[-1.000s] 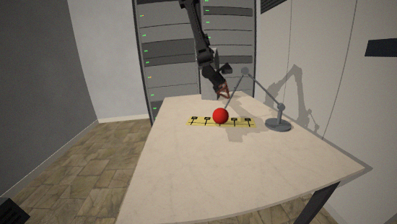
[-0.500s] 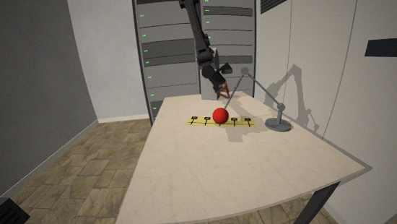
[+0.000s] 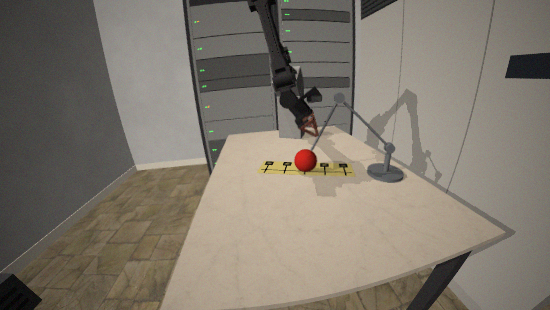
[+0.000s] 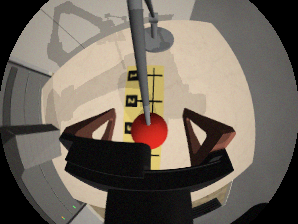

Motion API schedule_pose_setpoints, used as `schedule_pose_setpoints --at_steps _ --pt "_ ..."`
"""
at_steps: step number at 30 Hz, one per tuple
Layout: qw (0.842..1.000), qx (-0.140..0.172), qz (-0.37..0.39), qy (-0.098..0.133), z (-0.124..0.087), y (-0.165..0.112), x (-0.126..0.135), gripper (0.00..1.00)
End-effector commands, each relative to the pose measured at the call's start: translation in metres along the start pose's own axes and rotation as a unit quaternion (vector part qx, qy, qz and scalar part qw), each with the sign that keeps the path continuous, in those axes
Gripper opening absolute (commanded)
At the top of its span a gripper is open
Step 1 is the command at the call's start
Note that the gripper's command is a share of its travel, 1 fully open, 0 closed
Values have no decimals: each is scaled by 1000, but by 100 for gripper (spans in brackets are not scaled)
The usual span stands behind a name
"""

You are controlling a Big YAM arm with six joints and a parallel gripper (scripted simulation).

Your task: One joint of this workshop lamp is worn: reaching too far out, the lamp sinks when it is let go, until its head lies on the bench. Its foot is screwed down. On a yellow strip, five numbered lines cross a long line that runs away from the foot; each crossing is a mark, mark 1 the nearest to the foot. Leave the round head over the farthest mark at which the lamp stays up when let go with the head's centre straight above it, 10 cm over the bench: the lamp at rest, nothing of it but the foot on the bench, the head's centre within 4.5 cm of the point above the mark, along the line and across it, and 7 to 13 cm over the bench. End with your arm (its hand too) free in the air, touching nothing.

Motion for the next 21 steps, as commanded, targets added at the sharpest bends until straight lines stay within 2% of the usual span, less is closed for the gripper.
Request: schedule_pose_setpoints --at_steps 1,9,21 --pt "1000 0 -2 -3 -2 2 -3 100" --pt "1000 0 -2 -3 -2 2 -3 100" --pt "1000 0 -2 -3 -54 3 2 100"
Point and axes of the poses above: the point where the finger pads meet when closed, its own z axis out along the fingers, its own x axis across the jaws, y = z × x, the point moved 10 cm from there along -z, back along the fingers, and after that the axes turned 10 degrees about -z, right-handed, at the moved point
